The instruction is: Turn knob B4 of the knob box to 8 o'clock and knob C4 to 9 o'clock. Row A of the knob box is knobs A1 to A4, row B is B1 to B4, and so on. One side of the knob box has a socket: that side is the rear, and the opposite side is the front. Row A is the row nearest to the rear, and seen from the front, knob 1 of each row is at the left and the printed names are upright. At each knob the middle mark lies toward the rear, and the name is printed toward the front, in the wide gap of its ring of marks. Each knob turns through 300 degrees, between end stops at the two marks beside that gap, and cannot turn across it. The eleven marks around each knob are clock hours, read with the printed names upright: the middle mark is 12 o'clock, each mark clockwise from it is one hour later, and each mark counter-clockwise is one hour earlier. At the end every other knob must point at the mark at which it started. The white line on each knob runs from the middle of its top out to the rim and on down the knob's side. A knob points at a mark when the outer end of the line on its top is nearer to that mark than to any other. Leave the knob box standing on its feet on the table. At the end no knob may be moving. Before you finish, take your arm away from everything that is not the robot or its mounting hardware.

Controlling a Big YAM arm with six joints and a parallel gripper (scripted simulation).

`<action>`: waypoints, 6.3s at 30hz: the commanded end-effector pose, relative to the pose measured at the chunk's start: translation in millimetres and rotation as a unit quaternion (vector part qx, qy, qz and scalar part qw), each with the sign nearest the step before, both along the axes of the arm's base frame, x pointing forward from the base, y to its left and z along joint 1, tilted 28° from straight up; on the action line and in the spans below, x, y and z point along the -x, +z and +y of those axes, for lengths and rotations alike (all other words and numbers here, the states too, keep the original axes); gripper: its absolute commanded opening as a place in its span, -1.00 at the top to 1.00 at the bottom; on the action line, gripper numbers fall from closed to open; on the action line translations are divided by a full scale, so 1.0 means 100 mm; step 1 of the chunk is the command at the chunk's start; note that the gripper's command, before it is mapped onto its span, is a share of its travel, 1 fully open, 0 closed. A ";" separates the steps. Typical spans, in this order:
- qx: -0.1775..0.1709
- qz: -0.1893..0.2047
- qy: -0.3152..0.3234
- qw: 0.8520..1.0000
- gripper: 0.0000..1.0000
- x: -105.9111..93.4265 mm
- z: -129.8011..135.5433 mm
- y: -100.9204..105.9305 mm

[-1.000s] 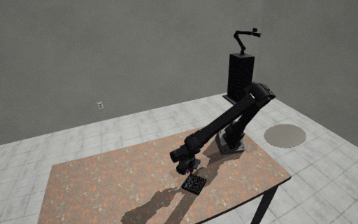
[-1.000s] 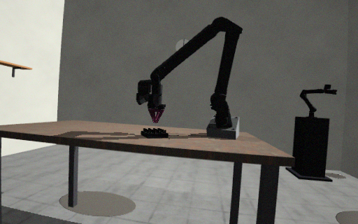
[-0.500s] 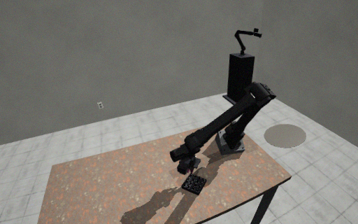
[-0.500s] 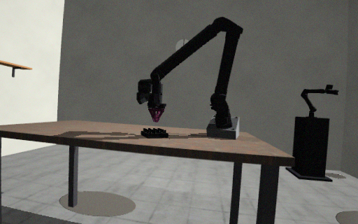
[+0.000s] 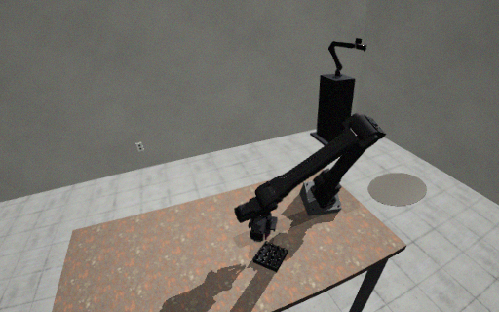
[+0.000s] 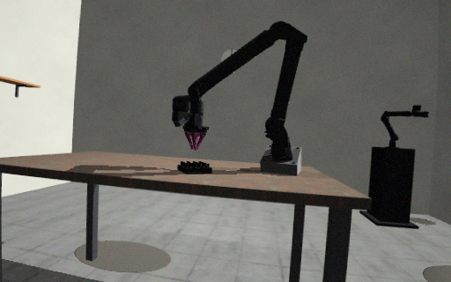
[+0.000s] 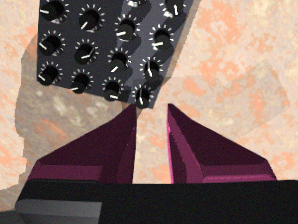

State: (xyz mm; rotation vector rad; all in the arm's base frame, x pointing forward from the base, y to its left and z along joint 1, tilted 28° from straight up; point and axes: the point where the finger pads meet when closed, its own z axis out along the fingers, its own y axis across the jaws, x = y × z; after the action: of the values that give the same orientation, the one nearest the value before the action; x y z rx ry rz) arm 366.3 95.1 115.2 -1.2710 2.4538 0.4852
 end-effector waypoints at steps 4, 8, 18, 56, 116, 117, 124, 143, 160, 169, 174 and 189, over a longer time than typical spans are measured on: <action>-0.001 -0.015 0.012 1.000 0.62 -0.09 0.02 0.09; -0.001 -0.014 0.010 1.000 0.62 -0.09 0.02 0.09; -0.001 -0.014 0.010 1.000 0.62 -0.09 0.02 0.09; -0.001 -0.003 0.006 1.000 0.62 -0.05 0.12 -0.18; -0.001 -0.002 0.005 1.000 0.62 -0.08 0.21 -0.41; -0.001 -0.002 0.005 1.000 0.62 -0.08 0.21 -0.41; -0.001 -0.002 0.005 1.000 0.62 -0.08 0.21 -0.41; -0.001 -0.002 0.005 1.000 0.62 -0.08 0.21 -0.41; -0.001 -0.002 0.005 1.000 0.62 -0.08 0.21 -0.41; 0.000 -0.009 0.003 1.000 0.62 -0.08 0.12 -0.39; -0.002 -0.022 0.008 1.000 0.62 -0.05 0.13 -0.32; -0.001 -0.013 0.007 1.000 0.62 -0.03 0.14 -0.38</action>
State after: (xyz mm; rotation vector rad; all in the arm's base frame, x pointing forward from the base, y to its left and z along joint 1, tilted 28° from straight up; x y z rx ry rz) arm 368.1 109.8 74.7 -1.2842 2.4439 0.4821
